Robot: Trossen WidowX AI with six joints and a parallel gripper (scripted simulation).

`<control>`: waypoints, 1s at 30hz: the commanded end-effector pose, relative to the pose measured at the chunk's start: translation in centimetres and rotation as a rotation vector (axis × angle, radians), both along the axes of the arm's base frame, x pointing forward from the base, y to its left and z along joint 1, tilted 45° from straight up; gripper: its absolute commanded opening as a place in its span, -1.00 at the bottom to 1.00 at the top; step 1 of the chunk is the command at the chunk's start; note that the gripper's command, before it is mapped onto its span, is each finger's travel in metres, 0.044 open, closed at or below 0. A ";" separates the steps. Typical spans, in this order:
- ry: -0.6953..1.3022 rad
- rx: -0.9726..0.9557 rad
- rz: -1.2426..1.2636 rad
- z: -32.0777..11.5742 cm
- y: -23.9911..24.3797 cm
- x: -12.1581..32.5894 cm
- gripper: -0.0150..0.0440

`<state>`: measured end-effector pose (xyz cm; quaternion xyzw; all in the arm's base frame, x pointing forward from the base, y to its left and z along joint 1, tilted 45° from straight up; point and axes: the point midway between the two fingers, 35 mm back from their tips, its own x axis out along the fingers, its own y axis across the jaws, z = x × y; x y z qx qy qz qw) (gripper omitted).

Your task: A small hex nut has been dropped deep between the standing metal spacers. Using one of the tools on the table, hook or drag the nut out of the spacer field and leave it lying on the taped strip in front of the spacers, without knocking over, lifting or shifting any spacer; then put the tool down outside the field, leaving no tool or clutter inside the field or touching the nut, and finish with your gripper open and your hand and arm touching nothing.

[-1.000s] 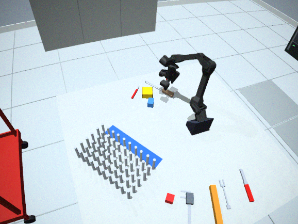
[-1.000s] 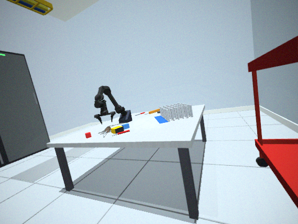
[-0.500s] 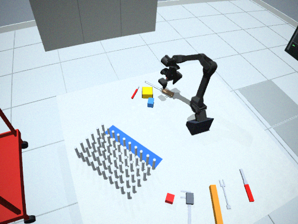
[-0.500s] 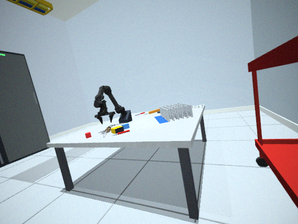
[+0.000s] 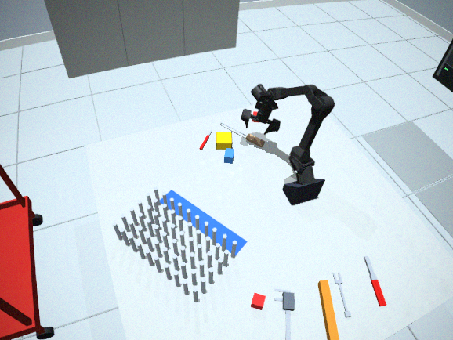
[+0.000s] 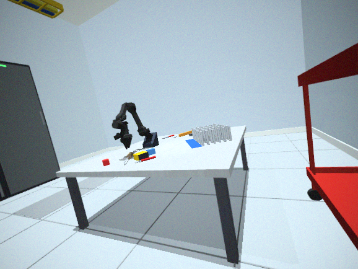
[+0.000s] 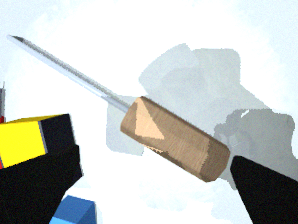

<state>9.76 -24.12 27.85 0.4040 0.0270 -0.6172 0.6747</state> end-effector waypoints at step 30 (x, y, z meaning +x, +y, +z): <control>-1.821 0.490 -0.687 -1.0 0.8 -0.5 1.00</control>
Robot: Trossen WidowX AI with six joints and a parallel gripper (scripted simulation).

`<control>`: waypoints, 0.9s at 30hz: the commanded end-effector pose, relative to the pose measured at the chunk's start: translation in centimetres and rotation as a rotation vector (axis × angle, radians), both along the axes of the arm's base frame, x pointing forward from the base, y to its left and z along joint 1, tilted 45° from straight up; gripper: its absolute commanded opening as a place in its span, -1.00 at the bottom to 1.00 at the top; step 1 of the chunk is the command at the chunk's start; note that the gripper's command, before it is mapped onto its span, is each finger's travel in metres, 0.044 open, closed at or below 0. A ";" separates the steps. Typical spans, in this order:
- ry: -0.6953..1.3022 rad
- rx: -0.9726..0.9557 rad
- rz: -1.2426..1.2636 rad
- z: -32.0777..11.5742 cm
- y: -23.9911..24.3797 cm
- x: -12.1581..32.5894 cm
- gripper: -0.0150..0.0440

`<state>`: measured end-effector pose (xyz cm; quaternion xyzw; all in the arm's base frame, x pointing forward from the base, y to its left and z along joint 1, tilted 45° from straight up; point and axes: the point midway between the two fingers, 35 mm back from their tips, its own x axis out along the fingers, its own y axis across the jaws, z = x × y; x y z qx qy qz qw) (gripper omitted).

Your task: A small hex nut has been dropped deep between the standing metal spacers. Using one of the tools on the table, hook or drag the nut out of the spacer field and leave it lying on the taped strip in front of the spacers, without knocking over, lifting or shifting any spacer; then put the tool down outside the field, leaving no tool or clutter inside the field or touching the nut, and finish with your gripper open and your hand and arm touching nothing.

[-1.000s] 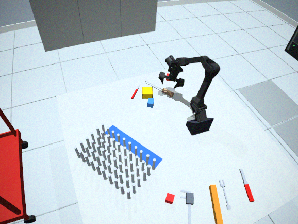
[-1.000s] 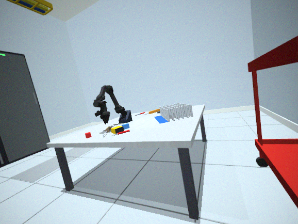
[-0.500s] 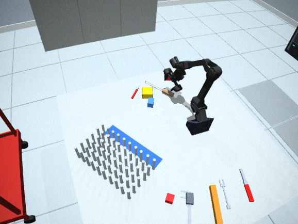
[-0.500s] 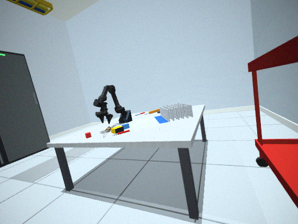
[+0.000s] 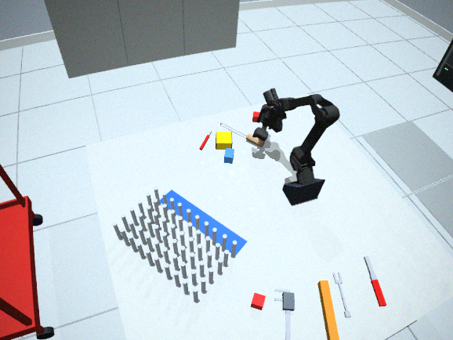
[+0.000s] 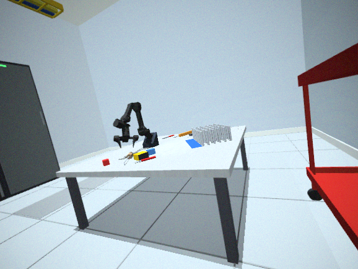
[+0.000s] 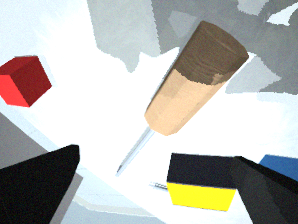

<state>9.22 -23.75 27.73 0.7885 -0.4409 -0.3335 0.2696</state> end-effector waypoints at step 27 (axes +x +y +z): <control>-0.384 0.118 -0.071 -0.9 0.4 0.0 0.46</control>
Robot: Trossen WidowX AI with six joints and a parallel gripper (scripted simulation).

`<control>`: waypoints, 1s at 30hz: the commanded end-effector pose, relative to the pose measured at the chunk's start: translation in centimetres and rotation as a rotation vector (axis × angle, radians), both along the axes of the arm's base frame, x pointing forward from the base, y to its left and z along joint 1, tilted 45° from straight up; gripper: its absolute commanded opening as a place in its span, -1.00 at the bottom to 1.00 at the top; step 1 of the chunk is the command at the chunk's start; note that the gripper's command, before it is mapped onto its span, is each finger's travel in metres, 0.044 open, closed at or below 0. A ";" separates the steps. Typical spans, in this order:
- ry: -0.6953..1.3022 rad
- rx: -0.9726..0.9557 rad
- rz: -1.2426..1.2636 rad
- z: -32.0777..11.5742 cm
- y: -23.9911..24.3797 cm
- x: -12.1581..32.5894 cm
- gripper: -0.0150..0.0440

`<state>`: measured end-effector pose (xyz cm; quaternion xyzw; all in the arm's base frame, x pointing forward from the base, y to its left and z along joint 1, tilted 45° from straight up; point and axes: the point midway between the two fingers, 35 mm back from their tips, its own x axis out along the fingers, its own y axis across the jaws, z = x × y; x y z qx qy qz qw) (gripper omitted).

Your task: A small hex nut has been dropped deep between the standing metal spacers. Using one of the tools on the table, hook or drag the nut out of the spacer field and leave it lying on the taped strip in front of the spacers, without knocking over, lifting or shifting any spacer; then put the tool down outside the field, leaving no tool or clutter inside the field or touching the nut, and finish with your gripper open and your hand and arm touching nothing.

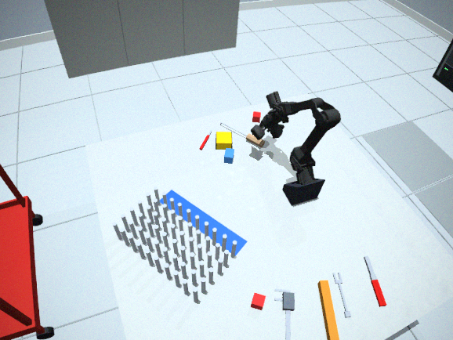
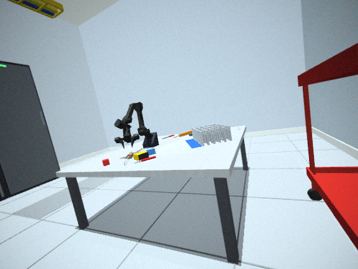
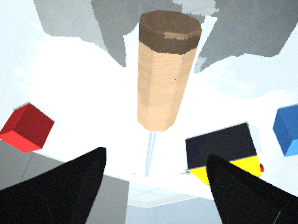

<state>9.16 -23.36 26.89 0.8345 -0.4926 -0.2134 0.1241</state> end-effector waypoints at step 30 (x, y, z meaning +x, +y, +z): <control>-0.005 0.003 0.003 -3.0 -3.4 0.6 0.46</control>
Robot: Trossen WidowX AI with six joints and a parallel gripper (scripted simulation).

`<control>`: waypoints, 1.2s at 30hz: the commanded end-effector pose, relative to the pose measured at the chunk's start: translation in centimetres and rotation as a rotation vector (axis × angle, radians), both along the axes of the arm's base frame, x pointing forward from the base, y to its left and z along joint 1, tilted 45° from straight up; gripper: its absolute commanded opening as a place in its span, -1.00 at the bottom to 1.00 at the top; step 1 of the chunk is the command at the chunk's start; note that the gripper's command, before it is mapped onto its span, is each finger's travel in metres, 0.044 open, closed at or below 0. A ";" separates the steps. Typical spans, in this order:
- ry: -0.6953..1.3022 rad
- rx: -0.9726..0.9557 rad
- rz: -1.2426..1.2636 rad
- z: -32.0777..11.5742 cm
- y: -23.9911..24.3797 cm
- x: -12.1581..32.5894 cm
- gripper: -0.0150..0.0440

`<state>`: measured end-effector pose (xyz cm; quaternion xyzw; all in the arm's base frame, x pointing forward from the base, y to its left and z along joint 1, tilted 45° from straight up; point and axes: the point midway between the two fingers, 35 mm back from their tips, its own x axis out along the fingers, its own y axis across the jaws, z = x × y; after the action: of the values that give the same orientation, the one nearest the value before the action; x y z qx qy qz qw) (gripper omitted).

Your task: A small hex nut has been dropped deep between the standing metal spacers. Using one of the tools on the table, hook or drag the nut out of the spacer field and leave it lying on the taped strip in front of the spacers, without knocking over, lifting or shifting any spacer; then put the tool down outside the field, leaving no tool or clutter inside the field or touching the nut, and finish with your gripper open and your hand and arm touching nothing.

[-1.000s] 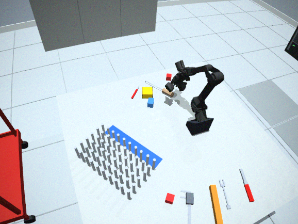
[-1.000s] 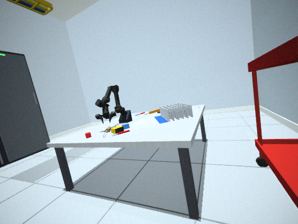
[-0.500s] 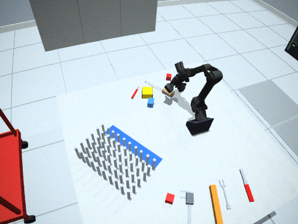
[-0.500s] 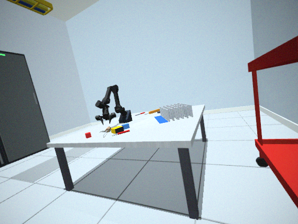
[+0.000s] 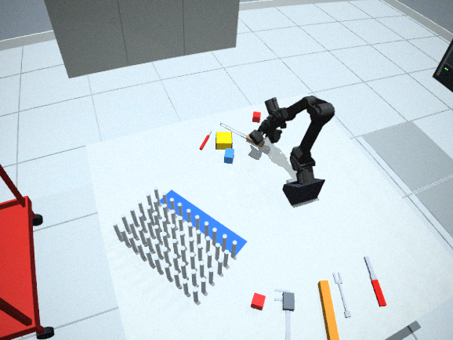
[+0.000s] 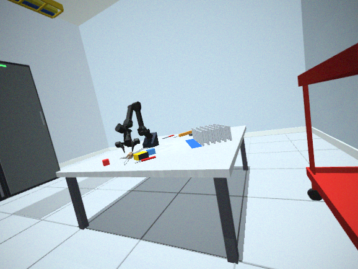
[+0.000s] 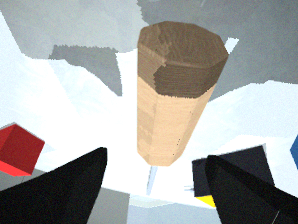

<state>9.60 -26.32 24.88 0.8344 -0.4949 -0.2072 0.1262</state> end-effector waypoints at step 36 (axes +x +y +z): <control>0.004 0.014 0.004 -1.7 -1.5 0.5 -0.39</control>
<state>9.95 -28.25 22.13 0.8366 -0.4906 -0.2125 0.1194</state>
